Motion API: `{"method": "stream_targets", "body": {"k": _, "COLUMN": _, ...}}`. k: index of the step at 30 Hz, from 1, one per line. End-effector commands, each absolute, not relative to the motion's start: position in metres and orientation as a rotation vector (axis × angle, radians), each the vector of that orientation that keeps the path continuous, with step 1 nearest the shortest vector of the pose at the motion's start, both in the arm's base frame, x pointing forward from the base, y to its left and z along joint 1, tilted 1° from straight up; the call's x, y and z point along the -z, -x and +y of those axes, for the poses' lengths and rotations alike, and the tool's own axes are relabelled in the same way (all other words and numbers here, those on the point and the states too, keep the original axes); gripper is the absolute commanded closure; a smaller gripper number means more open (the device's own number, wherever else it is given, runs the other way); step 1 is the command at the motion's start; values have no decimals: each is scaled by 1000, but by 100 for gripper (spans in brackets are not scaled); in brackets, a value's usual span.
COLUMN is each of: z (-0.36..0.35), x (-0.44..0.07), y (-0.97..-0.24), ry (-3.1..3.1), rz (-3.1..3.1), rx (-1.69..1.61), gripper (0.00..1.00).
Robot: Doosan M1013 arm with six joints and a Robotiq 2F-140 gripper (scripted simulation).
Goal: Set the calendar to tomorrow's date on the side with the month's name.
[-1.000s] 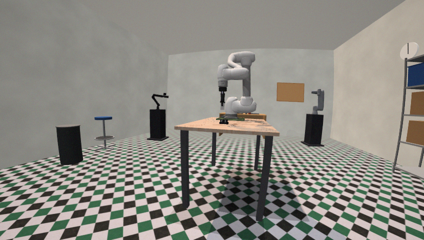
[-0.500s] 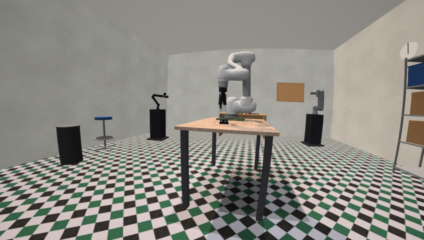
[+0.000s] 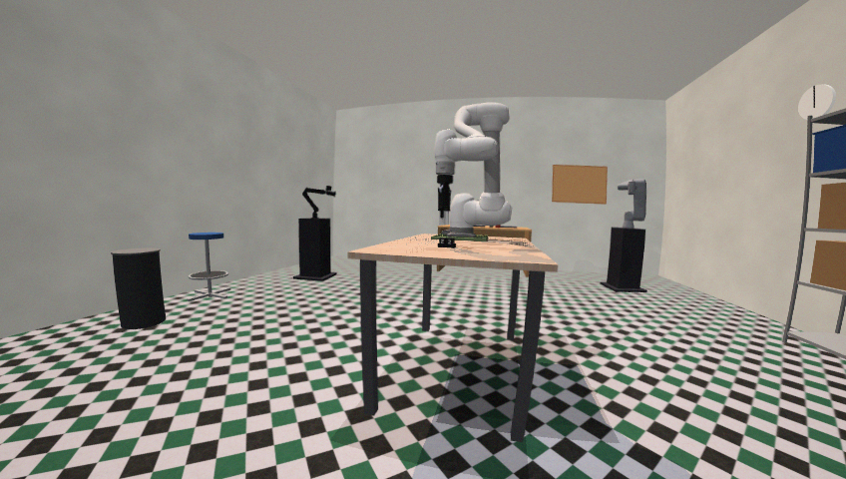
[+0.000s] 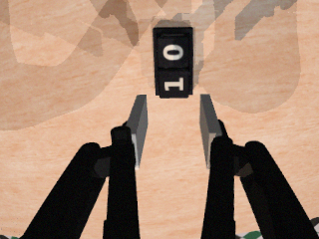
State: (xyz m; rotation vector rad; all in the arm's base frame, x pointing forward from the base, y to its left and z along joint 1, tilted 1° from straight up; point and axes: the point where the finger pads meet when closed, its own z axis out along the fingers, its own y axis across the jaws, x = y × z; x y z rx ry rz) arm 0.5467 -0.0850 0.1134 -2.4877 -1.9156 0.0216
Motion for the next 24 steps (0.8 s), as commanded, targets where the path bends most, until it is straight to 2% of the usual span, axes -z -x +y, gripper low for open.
{"method": "stream_targets", "body": {"k": 1, "z": -85, "x": -114, "y": -547, "ry": 2488, "rz": -1916, "rx": -21, "gripper": 71}}
{"method": "stream_targets", "body": {"k": 24, "z": -85, "x": -111, "y": -547, "ry": 2488, "rz": -1915, "rx": -22, "gripper": 71}}
